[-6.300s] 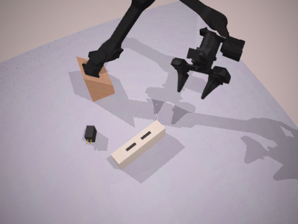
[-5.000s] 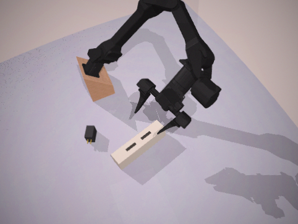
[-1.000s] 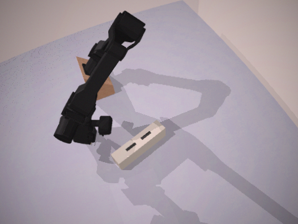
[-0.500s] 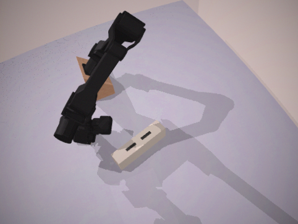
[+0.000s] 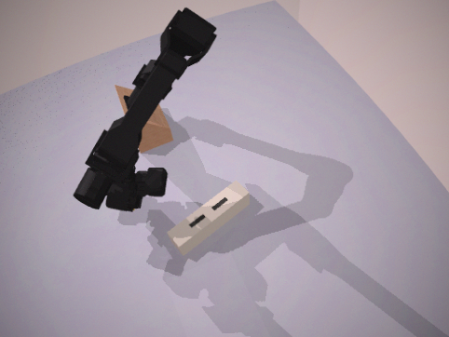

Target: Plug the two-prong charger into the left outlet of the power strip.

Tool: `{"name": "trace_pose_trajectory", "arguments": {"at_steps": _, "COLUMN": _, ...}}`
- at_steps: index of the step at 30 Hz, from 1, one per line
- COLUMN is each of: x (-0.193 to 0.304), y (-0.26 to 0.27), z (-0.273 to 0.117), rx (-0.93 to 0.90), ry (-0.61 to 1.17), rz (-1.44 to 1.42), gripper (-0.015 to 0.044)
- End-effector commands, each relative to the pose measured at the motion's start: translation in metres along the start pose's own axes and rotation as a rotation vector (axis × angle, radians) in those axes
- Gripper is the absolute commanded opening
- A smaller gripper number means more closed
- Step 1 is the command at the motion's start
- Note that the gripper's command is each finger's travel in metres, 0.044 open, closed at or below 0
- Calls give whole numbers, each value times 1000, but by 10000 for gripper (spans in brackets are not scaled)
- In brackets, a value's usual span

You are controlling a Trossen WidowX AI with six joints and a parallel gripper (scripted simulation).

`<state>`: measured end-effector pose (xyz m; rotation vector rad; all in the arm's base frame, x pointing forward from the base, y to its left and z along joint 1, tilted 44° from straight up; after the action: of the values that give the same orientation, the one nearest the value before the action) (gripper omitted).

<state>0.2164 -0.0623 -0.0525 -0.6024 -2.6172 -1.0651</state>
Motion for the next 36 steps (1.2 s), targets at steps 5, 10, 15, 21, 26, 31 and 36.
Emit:
{"name": "trace_pose_trajectory", "arguments": {"at_steps": 5, "x": 4, "y": 0, "z": -31, "rx": 2, "ry": -10, "rz": -5, "gripper": 0}}
{"name": "trace_pose_trajectory", "arguments": {"at_steps": 10, "x": 5, "y": 5, "z": -30, "rx": 8, "ry": -11, "rz": -29, "gripper": 0}}
{"name": "trace_pose_trajectory", "arguments": {"at_steps": 15, "x": 6, "y": 15, "z": -27, "rx": 18, "ry": -15, "rz": -76, "gripper": 0}}
{"name": "trace_pose_trajectory", "arguments": {"at_steps": 21, "x": 9, "y": 27, "z": -23, "rx": 30, "ry": -18, "rz": -135, "gripper": 0}}
{"name": "trace_pose_trajectory", "arguments": {"at_steps": 26, "x": 12, "y": 37, "z": -20, "rx": 38, "ry": -21, "rz": -184, "gripper": 0}}
{"name": "trace_pose_trajectory", "arguments": {"at_steps": 31, "x": 16, "y": 46, "z": -17, "rx": 45, "ry": -22, "rz": -234, "gripper": 0}}
{"name": "trace_pose_trajectory", "arguments": {"at_steps": 36, "x": 19, "y": 56, "z": -13, "rx": 51, "ry": -23, "rz": -284, "gripper": 0}}
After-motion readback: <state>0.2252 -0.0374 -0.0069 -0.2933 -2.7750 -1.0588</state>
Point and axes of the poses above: the point midway between the two fingers, 35 mm back from their tips, its own z axis out along the fingers, its own y axis across the jaws, x = y × z, the point moved 5 cm from there along -z, back along the fingers, and after that the axes turned 2 degrees about z, right-handed, at the moved point
